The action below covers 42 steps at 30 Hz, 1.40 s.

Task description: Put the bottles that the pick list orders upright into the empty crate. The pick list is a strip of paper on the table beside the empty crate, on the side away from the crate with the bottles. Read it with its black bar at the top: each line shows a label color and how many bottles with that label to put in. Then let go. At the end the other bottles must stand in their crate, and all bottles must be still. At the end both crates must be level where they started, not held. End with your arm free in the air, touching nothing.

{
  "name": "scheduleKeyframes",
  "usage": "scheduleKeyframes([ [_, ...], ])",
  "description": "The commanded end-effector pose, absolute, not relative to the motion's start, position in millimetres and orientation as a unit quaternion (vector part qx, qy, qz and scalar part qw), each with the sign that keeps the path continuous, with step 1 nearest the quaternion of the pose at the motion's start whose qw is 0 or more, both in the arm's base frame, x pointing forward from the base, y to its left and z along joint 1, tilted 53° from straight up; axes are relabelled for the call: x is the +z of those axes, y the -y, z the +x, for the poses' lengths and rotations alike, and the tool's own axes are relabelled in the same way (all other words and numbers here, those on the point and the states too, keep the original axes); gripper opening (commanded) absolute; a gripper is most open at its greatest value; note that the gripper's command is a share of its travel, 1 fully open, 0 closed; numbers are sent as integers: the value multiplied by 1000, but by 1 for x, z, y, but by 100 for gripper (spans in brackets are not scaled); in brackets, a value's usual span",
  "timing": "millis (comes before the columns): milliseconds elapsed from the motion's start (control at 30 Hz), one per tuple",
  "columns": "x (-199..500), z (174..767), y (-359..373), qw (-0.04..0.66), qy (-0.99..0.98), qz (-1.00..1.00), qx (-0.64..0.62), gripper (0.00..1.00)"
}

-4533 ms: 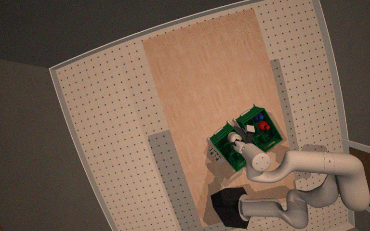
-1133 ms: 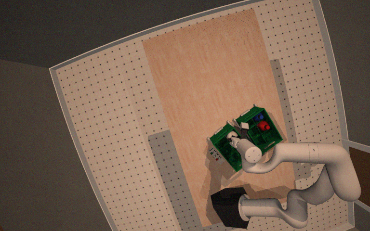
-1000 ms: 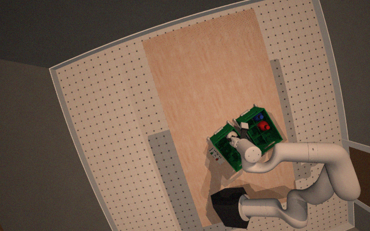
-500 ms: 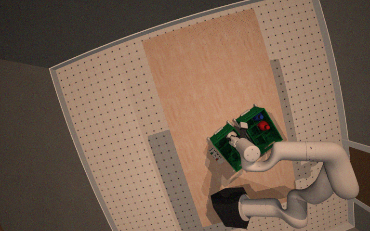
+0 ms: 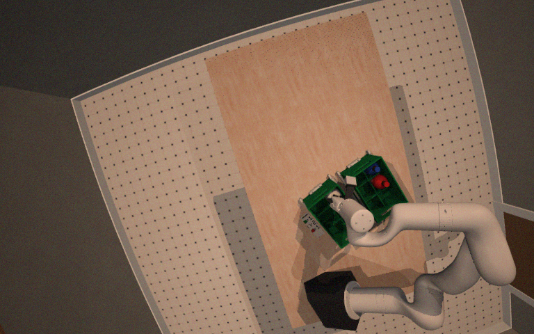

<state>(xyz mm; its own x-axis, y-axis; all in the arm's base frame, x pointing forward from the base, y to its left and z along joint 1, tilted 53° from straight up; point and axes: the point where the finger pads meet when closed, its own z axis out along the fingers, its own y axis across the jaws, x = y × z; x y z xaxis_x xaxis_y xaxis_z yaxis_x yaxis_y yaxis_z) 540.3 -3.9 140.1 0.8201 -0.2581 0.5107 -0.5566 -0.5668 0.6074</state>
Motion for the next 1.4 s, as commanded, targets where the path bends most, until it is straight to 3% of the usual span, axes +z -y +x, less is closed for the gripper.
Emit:
scheduleKeyframes([
  [0,137,542,7,401,235,865,187,0],
  [1367,134,542,12,401,235,865,187,0],
])
